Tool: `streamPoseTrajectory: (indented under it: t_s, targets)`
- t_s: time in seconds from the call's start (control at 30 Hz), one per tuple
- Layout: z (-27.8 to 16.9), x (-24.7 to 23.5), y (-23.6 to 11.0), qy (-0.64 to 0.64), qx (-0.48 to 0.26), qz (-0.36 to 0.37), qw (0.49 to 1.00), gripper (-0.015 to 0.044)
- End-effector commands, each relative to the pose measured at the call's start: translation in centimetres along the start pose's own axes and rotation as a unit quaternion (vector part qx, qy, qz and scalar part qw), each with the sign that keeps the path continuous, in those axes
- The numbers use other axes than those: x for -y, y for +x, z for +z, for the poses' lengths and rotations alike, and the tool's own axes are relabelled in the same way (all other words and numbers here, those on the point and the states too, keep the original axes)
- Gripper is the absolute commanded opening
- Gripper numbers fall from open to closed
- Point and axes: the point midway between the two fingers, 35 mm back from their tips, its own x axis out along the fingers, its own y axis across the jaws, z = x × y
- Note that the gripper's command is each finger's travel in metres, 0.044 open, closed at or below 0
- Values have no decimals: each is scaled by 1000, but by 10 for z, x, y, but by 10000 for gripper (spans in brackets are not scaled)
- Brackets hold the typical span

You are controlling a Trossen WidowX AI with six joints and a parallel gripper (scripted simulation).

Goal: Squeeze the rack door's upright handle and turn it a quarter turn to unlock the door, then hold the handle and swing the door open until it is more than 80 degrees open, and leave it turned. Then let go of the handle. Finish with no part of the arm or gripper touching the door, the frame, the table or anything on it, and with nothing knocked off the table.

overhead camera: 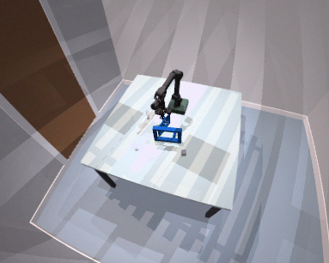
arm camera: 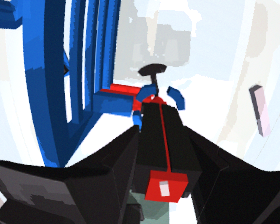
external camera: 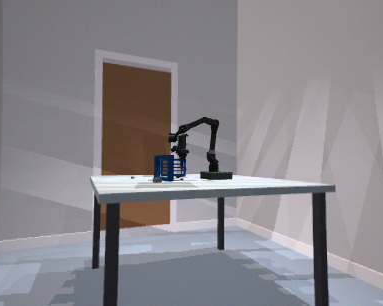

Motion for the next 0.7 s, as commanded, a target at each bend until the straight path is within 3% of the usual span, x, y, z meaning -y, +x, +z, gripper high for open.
streamPoseTrajectory:
  t_s: [0.0, 0.67]
  targets:
    - [3, 7, -1, -37, 2, 2, 999, 28]
    - [18, 50, -1, -172, 2, 0, 985, 28]
